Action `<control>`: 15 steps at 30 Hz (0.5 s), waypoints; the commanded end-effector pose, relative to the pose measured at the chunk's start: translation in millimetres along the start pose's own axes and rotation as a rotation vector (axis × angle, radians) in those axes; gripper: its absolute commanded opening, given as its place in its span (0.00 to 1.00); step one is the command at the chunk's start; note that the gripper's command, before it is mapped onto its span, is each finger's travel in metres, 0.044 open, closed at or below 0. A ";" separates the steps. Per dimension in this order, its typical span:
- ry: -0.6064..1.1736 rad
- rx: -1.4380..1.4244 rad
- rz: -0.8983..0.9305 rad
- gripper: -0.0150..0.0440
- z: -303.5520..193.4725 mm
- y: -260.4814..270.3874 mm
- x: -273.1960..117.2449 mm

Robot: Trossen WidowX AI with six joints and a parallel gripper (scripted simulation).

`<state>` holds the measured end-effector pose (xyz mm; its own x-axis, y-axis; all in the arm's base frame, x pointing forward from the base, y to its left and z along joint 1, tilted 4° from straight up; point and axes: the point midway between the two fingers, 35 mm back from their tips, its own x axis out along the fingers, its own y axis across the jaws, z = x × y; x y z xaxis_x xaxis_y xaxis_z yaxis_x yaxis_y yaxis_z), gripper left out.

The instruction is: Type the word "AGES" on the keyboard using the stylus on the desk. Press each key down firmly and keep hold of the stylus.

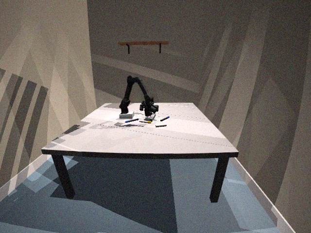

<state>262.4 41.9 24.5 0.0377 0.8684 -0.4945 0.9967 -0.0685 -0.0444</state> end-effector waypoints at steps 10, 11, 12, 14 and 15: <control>-0.002 -0.005 -0.001 0.39 -0.1 -0.2 -0.3; -0.002 -0.005 -0.001 0.39 -1.6 -0.1 -1.2; -0.002 -0.005 -0.001 0.39 -3.8 0.0 -2.6; -0.002 -0.005 -0.001 0.39 -10.3 0.3 -6.4; -0.002 -0.006 -0.001 0.39 -14.2 0.4 -8.7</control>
<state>260.7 42.4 28.6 0.0303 0.8707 -0.4909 0.9960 -0.0678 -0.0589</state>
